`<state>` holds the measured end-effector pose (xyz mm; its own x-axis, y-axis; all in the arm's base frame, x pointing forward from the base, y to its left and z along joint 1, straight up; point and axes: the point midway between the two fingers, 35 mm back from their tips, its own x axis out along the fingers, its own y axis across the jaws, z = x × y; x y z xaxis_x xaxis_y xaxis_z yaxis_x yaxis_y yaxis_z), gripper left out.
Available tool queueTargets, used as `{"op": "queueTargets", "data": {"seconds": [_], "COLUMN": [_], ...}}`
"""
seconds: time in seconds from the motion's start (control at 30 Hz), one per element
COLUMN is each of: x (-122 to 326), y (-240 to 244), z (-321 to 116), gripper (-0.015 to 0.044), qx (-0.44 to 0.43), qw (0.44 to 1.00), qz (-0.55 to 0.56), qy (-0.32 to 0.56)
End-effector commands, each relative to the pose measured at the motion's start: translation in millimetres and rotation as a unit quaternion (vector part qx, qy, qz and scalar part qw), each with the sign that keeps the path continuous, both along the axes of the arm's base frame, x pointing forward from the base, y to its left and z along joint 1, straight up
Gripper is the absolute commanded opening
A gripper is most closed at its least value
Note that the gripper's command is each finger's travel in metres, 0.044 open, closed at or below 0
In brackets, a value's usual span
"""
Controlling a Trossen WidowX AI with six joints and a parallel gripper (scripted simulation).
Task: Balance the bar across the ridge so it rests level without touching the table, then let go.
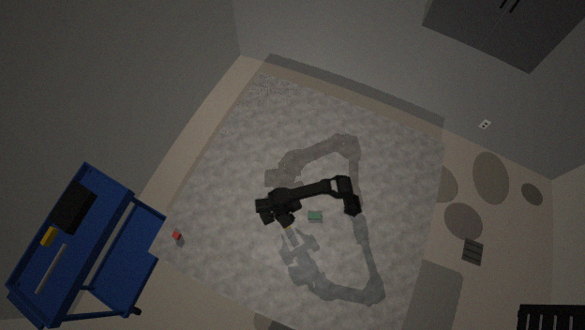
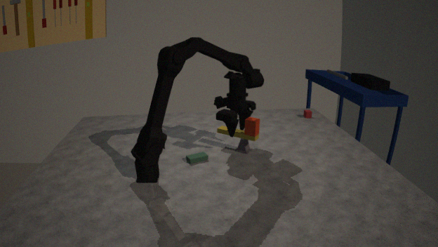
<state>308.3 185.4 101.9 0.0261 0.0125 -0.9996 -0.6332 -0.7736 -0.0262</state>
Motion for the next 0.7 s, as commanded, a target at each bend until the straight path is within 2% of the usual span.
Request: {"op": "queueTargets", "data": {"seconds": [0.0, 0.13, 0.43, 0.67], "x": [0.1, 1.1, -2.0, -2.4], "y": [0.1, 0.7, -1.2, -1.4], "z": [0.0, 7.2, 98.1, 99.8], "gripper": [0.0440, 0.0440, 0.0440, 0.0440], "qx": [0.000, 0.000, 0.000, 0.000], "qw": [1.000, 1.000, 1.000, 1.000], "qz": [0.000, 0.000, 0.000, 0.000], "qy": [0.000, 0.000, 0.000, 0.000]}}
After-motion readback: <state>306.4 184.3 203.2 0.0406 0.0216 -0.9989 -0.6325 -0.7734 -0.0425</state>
